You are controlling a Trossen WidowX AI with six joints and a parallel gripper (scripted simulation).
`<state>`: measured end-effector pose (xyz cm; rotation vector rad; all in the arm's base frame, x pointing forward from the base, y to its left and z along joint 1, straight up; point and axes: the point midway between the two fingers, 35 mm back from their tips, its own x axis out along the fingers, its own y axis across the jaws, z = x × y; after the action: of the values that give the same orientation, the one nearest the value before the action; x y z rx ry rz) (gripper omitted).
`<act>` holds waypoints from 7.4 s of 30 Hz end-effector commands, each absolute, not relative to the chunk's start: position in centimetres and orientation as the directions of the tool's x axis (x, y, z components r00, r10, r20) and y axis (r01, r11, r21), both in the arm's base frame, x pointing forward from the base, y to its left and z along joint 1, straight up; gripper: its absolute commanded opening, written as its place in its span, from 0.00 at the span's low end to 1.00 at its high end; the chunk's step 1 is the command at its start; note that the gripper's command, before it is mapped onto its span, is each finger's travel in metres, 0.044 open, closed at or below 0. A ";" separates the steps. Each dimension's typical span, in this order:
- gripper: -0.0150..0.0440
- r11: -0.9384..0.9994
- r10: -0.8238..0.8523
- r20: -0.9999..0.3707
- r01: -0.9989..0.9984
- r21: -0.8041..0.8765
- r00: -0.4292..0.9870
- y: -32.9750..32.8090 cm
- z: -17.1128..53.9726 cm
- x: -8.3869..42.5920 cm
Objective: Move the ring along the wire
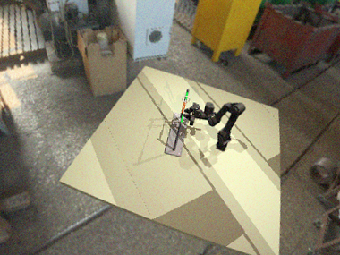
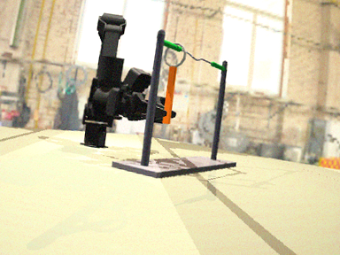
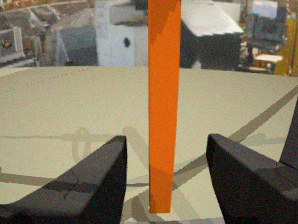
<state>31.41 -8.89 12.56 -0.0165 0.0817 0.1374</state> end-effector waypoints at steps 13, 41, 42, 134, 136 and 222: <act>0.53 0.991 0.132 -0.074 -0.134 -0.010 0.988 -8.3 12.5 33.6; 0.08 0.990 0.139 -0.076 -0.140 -0.013 0.987 -8.2 12.4 33.5; 0.04 0.990 0.139 -0.076 -0.140 -0.013 0.987 -8.2 12.4 33.5; 0.00 0.990 0.098 -0.068 -0.105 -0.097 0.993 -4.7 14.0 33.1; 0.00 0.989 0.090 -0.067 -0.097 -0.113 0.994 -4.7 14.1 33.1; 0.00 0.980 0.195 -0.065 -0.192 0.045 0.979 5.5 14.0 31.7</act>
<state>31.68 5.42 13.99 0.0624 0.0708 0.2072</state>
